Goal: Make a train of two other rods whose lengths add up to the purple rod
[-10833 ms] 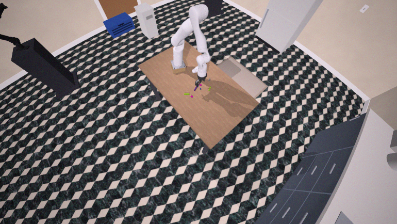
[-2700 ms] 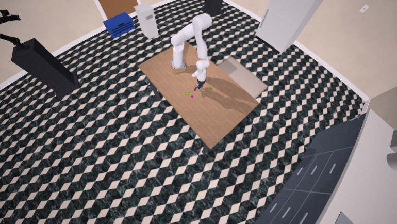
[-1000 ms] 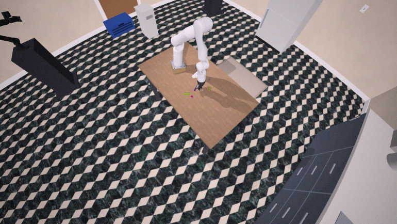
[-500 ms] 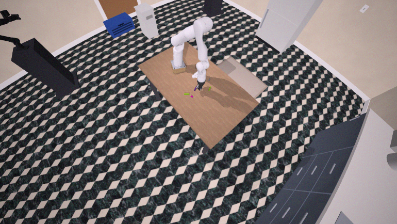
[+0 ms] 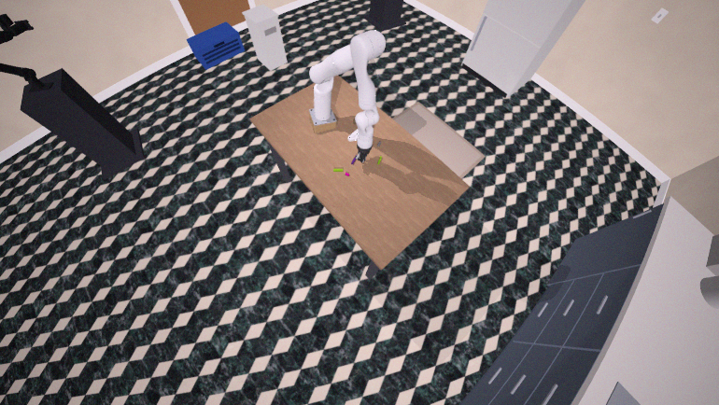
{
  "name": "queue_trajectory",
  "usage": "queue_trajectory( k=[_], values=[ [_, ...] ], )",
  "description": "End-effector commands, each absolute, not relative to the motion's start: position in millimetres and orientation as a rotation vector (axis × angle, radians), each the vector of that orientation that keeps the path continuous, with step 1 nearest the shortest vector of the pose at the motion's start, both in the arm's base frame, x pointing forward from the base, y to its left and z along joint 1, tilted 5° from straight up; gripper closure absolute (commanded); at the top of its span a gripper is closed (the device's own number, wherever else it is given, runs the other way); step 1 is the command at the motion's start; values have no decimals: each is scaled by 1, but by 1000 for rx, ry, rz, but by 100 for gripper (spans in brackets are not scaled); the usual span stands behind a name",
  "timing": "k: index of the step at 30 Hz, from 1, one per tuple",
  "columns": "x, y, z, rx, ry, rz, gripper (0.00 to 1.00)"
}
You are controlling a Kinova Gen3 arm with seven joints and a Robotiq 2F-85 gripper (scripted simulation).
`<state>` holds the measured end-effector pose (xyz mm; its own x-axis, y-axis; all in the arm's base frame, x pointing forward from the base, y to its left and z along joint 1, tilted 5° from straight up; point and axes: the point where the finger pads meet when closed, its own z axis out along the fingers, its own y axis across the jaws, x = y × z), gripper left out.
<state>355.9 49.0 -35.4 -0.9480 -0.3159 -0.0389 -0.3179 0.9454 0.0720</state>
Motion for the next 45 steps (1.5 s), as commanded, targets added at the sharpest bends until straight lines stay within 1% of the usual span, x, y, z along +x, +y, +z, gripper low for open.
queue_trajectory(
  k=[1, 23, 45],
  values=[
    [360, 49, -36, -523, 3057, 119, 95],
    [358, 50, -29, -525, 3062, 124, 95],
    [358, 43, 61, -525, 3058, 127, 95]
  ],
)
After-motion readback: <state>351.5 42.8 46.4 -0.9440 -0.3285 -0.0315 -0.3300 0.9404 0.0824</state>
